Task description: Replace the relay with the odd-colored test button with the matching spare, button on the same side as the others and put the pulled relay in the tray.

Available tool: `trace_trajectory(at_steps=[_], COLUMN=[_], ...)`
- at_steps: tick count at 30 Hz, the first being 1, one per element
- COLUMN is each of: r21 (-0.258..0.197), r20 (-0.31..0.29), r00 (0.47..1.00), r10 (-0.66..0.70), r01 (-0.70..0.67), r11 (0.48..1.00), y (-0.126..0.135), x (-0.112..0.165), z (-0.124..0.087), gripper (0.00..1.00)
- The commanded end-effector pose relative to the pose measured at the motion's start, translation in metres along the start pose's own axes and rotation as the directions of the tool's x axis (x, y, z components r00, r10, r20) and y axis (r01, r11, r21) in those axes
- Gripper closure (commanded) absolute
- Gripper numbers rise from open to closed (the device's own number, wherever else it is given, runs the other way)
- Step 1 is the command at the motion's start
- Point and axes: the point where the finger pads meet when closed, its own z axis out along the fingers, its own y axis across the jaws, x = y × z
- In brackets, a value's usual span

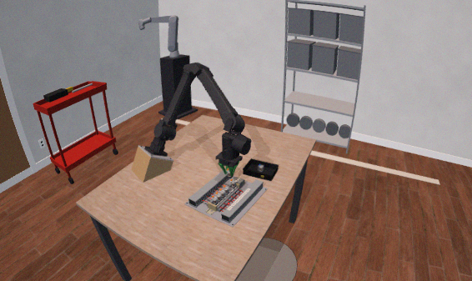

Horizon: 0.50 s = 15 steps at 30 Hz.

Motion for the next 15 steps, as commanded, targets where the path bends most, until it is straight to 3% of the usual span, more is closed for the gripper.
trace_trajectory(at_steps=[1,15], r21=[0.028,0.015], r20=[-0.001,0.002], r00=[1.0,1.0], r10=[-0.011,-0.004], r01=[0.011,0.004], r11=[1.0,1.0], y=[-0.016,-0.0118], x=[0.0094,0.0144], z=[-0.015,-0.0105], gripper=[1.0,1.0])
